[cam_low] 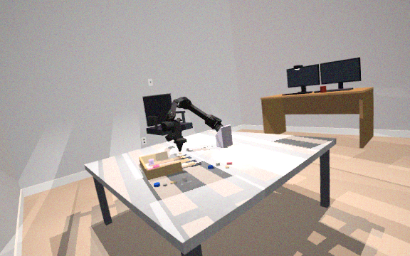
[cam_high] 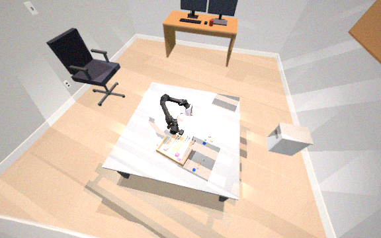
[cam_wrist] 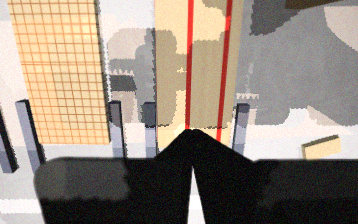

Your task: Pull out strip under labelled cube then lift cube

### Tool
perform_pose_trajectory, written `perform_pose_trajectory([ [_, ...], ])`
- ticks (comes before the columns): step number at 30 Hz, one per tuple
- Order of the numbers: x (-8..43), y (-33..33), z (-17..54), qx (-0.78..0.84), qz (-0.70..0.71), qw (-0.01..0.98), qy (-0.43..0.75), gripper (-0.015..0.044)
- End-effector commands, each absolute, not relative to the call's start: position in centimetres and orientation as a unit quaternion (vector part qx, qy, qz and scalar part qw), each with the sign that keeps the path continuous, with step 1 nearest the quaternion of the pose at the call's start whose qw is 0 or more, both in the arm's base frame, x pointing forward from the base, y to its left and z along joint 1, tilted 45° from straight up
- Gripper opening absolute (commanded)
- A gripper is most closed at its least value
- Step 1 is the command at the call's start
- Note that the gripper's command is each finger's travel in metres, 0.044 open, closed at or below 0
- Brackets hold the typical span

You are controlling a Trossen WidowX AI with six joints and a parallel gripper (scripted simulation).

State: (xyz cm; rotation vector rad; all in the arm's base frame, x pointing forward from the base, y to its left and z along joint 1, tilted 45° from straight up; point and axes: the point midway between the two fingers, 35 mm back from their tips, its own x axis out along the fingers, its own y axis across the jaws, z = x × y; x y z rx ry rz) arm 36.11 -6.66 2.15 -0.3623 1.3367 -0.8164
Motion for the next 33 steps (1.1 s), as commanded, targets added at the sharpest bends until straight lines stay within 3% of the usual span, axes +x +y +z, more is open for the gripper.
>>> perform_pose_trajectory([
  [1, 36.0, -7.3, 1.7, -0.164, -0.366, 0.692, 0.6, 0.0],
  [33, 35.9, -9.7, -0.4, -0.166, -0.368, 0.691, 0.6, 0.0],
])
